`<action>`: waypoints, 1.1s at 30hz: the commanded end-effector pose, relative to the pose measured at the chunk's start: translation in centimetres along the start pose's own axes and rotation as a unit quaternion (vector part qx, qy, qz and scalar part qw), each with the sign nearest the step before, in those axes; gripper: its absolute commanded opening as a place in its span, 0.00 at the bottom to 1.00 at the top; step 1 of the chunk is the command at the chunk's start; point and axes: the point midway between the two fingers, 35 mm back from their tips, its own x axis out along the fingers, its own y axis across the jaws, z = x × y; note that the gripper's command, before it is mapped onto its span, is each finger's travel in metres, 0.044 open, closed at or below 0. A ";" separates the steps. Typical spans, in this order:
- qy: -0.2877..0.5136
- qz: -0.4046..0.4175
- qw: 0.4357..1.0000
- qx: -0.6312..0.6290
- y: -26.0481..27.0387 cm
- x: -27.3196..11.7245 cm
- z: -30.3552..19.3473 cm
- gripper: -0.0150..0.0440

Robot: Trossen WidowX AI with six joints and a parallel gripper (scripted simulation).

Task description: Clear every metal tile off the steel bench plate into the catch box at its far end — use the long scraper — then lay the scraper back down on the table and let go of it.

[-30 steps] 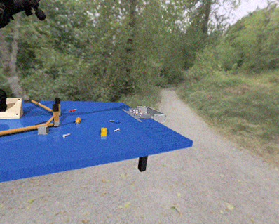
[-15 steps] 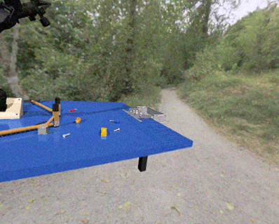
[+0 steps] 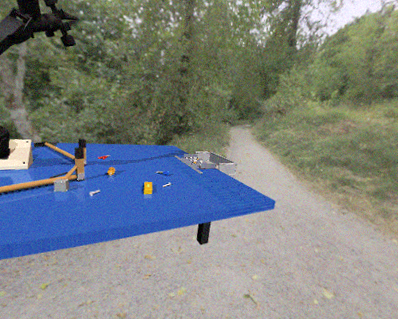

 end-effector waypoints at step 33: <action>-0.104 0.168 0.978 0.070 9.8 3.9 10.3 0.25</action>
